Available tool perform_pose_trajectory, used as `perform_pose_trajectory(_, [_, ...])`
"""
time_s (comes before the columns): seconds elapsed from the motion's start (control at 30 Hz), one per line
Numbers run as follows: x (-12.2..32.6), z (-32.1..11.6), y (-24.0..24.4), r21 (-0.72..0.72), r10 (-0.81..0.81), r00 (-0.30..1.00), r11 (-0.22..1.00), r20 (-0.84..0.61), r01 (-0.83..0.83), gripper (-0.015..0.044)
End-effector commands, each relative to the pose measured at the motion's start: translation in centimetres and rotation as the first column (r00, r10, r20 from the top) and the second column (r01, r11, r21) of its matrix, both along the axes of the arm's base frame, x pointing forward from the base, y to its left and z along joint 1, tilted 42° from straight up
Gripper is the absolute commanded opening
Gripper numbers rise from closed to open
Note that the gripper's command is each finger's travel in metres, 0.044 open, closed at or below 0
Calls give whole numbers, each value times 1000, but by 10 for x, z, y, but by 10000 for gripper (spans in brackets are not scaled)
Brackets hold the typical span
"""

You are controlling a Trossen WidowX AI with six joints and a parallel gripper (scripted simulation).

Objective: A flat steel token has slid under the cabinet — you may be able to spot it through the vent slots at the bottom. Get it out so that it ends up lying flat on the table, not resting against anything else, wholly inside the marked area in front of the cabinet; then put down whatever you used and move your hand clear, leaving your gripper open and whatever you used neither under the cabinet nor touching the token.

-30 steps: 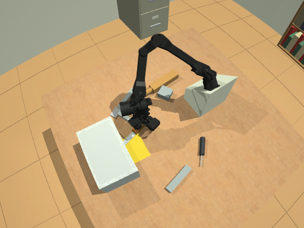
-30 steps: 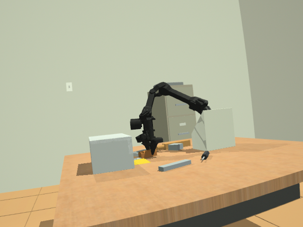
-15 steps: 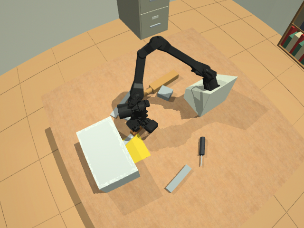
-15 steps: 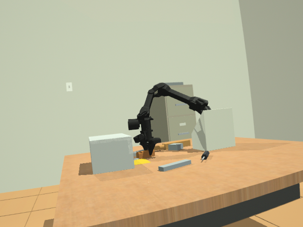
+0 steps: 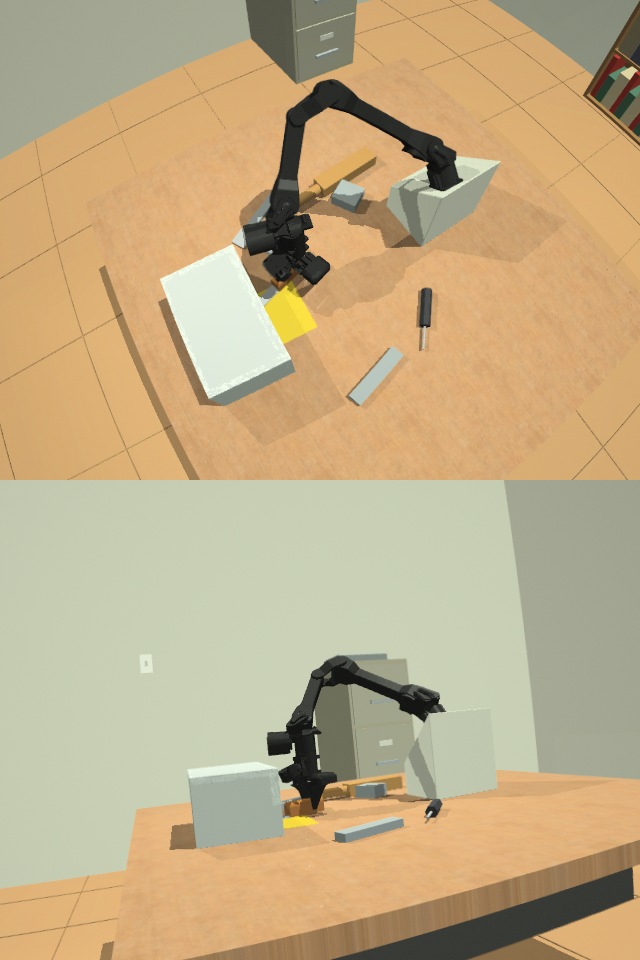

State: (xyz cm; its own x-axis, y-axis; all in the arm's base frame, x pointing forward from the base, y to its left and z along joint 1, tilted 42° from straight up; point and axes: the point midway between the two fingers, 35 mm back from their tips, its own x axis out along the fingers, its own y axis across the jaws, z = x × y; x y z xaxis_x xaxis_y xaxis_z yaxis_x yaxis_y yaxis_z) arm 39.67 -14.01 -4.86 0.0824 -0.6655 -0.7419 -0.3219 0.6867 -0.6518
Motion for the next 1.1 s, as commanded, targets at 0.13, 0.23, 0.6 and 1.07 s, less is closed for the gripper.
perform_pose_trajectory(0.13, [-2, -9, 8, 3, -1, 1000, 1000, 1, 1, 0])
perform_pose_trajectory(0.23, [-3, -10, 9, 3, -1, 1000, 1000, 1, 1, 0])
perform_pose_trajectory(0.6, [-7, -9, 8, 3, -1, 1000, 1000, 1, 1, 0])
perform_pose_trajectory(1.07, [-20, -6, 3, 3, -1, 1000, 1000, 0, 1, 0])
